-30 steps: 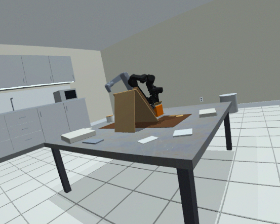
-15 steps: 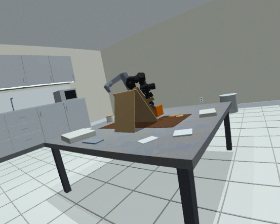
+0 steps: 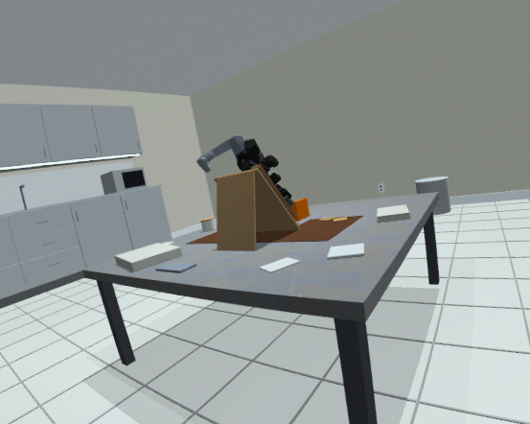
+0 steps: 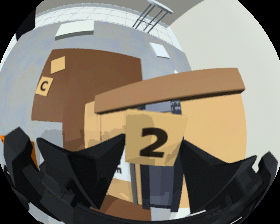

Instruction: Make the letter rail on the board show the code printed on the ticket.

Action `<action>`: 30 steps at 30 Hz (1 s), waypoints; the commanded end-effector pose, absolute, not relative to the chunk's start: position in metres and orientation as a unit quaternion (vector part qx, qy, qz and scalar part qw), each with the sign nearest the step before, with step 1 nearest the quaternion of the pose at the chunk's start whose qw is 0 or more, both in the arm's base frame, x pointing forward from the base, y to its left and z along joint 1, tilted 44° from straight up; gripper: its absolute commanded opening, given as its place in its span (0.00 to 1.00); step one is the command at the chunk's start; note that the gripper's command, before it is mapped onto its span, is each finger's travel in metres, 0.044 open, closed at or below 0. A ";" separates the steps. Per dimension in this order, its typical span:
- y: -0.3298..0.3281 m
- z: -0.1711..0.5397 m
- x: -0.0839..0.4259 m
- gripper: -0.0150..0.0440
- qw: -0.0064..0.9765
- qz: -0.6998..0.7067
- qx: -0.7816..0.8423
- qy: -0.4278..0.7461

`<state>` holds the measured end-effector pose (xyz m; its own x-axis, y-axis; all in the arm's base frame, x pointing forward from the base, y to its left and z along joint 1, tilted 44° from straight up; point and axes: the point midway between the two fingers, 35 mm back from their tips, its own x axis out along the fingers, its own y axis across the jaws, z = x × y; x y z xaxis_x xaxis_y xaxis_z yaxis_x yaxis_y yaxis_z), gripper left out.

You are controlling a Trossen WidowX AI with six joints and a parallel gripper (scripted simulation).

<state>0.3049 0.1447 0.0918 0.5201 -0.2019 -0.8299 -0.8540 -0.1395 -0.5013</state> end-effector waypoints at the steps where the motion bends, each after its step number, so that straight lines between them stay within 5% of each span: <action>1: 0.126 0.109 0.309 0.25 0.587 0.256 -0.662 0.388; 30: 0.014 0.206 0.298 0.25 0.834 -0.052 -0.431 0.340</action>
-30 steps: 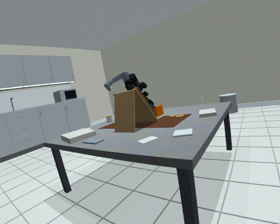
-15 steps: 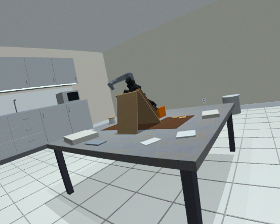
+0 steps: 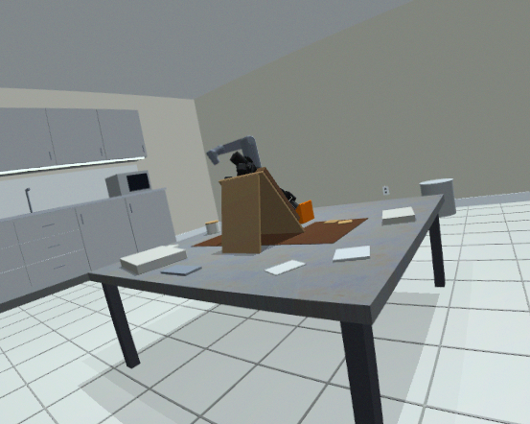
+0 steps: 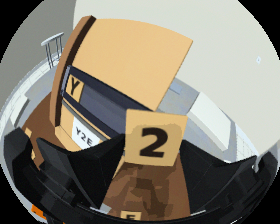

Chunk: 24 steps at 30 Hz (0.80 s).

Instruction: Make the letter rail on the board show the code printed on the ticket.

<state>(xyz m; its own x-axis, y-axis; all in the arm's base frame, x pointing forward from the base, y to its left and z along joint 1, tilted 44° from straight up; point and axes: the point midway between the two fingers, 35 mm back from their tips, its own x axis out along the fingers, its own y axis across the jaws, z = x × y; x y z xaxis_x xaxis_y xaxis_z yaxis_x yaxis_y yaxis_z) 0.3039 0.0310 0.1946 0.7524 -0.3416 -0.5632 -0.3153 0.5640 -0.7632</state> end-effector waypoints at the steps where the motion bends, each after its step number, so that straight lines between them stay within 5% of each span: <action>1: 0.010 0.209 0.296 0.25 0.840 -0.063 -0.422 0.336; 24: -0.040 0.222 0.303 0.25 0.880 -0.159 -0.337 0.295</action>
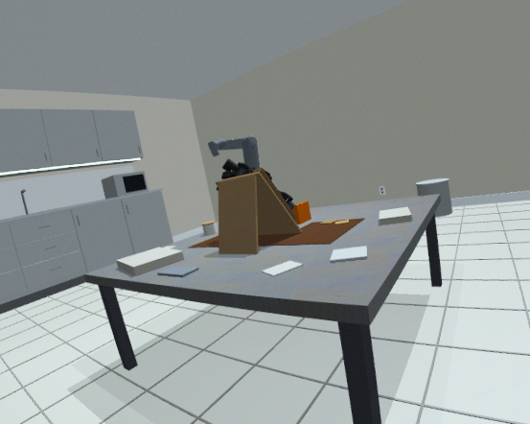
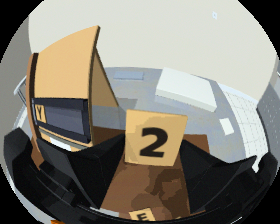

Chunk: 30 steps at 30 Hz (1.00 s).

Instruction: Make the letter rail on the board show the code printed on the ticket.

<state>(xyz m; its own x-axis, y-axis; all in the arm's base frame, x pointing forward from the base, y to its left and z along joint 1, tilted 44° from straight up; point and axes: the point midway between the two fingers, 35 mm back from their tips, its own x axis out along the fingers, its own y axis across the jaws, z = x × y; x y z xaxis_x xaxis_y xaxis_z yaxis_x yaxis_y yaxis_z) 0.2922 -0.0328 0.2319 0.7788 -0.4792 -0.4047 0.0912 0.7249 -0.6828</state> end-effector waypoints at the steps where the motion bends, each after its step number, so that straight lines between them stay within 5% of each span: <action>1: -0.043 0.220 0.307 0.25 0.880 -0.159 -0.337 0.294; 30: -0.045 0.213 0.315 0.25 0.880 -0.160 -0.338 0.293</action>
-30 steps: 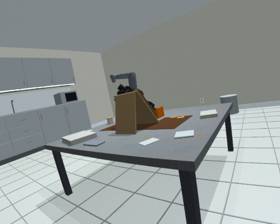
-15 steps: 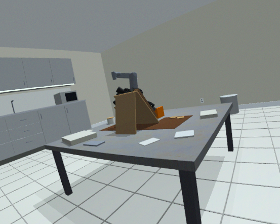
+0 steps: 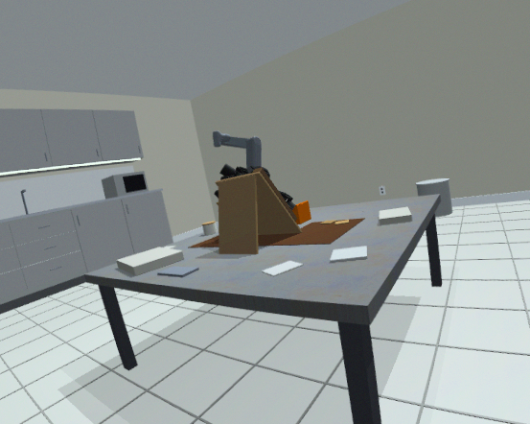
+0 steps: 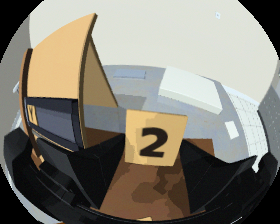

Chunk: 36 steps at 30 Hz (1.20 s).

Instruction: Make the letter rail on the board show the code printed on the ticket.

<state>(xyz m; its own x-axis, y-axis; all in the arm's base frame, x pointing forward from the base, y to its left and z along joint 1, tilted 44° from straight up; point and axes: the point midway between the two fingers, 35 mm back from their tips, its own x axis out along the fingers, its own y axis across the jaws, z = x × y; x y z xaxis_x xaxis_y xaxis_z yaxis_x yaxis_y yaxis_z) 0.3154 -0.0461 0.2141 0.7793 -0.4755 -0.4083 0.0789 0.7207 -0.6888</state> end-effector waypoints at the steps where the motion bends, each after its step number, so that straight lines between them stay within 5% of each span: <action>1: -0.045 0.212 0.315 0.25 0.880 -0.160 -0.338 0.293; 36: -0.033 0.199 0.317 0.25 0.880 -0.160 -0.338 0.293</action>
